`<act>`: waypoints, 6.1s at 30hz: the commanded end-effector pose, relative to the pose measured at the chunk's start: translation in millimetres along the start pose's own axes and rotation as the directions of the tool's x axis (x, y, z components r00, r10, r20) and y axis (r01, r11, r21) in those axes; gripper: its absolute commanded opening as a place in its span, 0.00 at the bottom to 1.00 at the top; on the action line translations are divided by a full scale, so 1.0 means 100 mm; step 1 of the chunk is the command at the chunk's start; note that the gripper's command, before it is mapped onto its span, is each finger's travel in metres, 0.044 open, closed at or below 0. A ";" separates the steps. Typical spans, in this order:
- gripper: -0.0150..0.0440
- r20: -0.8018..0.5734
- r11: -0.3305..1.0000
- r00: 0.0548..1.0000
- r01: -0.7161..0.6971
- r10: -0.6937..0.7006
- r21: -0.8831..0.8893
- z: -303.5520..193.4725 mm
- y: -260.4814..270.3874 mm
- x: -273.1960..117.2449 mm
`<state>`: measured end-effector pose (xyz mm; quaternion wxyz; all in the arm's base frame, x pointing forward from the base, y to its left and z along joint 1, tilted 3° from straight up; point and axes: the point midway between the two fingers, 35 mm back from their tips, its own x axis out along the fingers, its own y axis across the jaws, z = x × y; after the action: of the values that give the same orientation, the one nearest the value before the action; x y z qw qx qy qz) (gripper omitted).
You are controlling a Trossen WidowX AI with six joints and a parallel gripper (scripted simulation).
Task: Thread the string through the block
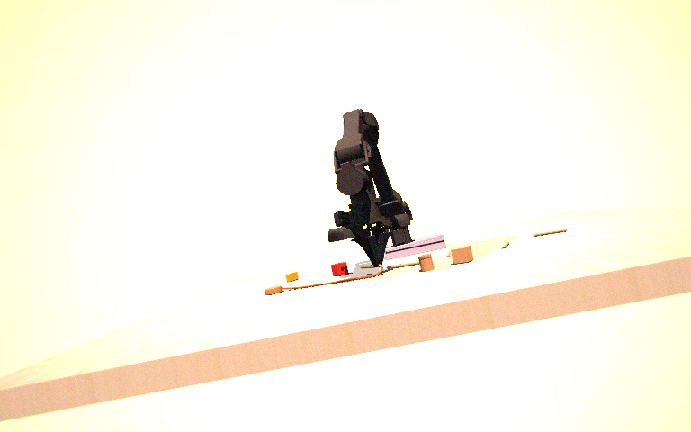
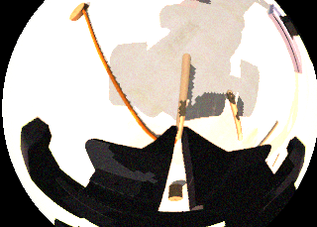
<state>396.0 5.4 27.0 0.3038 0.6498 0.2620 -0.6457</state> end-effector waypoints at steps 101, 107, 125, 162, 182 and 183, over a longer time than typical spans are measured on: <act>0.25 -0.001 1.000 1.000 -0.001 0.001 0.005 1.26 -0.06 0.02; 0.25 -0.001 1.000 1.000 -0.001 0.001 0.005 1.35 -0.06 0.02; 0.34 0.006 1.000 1.000 0.002 -0.002 0.009 1.54 -0.06 0.02; 0.46 0.012 -0.053 1.000 0.012 0.010 -0.999 1.81 -0.03 -0.77; 0.46 0.023 -0.953 1.000 0.010 0.003 -0.304 2.03 -0.06 -0.76; 0.46 0.023 -0.969 1.000 0.009 0.003 -0.249 2.04 -0.06 -0.76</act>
<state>267.2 -125.9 105.8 0.7157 0.0366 0.6931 -0.0779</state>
